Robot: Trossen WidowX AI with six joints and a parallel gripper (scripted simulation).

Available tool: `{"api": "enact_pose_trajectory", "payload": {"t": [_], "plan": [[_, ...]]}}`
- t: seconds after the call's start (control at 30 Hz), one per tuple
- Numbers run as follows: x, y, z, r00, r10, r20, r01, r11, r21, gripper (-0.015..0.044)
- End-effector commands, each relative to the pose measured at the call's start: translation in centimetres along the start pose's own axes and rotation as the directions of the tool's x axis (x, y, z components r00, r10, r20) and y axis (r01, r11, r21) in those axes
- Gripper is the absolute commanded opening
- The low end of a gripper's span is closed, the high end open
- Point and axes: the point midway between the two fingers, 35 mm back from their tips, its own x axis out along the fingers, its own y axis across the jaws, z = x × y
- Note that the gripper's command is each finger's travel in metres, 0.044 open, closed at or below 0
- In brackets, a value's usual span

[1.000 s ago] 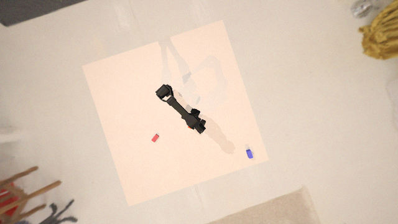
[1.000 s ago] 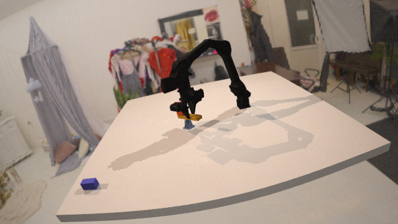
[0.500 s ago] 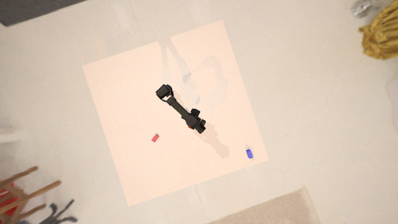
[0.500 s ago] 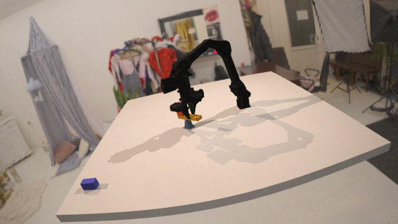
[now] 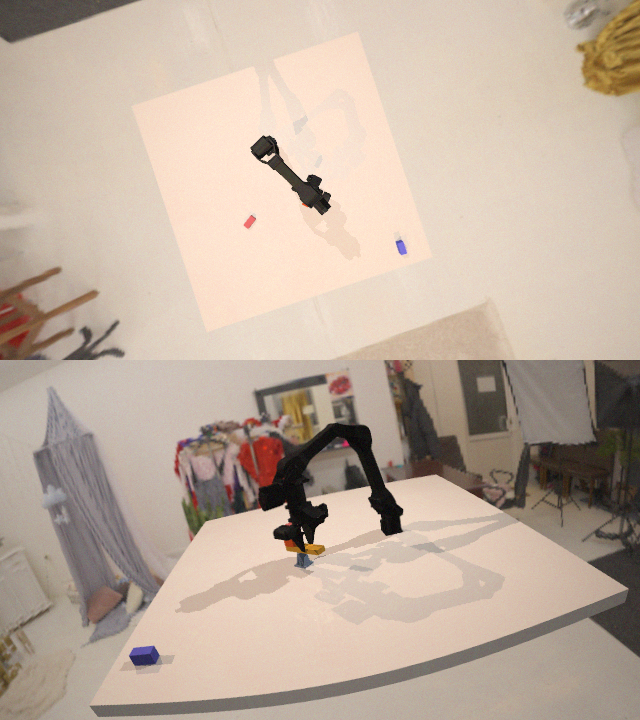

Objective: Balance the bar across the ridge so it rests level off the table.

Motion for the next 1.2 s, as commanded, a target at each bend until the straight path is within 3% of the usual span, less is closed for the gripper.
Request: {"api": "enact_pose_trajectory", "payload": {"t": [0.0, 1.17], "plan": [[0.01, -0.04, -0.07, 1.000, -0.002, -0.003, 0.002, 1.000, -0.005, 0.0000], [0.31, -0.01, -0.05, 1.000, -0.002, -0.003, 0.002, 1.000, -0.005, 0.0000]]}}
